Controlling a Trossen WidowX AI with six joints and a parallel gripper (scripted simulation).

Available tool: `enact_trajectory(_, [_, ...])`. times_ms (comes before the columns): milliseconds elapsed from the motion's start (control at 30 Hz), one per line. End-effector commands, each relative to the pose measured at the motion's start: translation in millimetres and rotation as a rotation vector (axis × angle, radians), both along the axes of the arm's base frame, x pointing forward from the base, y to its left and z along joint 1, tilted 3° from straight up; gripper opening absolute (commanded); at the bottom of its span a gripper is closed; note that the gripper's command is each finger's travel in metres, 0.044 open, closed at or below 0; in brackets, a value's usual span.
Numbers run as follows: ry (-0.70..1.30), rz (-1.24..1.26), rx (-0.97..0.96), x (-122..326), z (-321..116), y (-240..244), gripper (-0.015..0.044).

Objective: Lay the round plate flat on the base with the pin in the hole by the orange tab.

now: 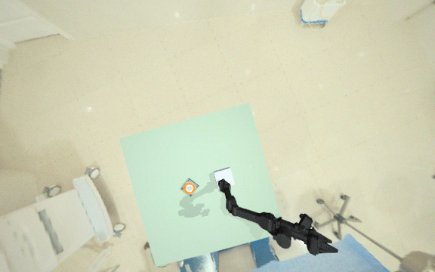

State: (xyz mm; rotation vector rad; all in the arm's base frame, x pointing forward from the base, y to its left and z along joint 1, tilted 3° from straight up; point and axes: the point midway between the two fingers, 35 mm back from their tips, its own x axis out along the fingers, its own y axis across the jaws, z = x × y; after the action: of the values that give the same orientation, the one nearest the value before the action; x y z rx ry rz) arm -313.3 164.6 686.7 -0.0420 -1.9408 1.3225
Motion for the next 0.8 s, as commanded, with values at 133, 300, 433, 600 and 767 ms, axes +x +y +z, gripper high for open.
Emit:
enact_trajectory(133, [-0.047, -0.109, -0.127, 9.2, -31.4, 67.3, 0.0269])
enact_trajectory(300, [-0.071, -0.241, -0.248, 36.1, -62.5, 127.7, 0.0137])
enact_trajectory(433, [-0.083, -0.403, -0.399, 80.2, -102.5, 191.8, 0.0032])
enact_trajectory(600, [-0.062, -0.516, -0.538, 126.3, -136.6, 239.7, 0.0])
enact_trajectory(767, [0.009, -0.675, -0.724, 206.0, -182.3, 288.5, 0.0])
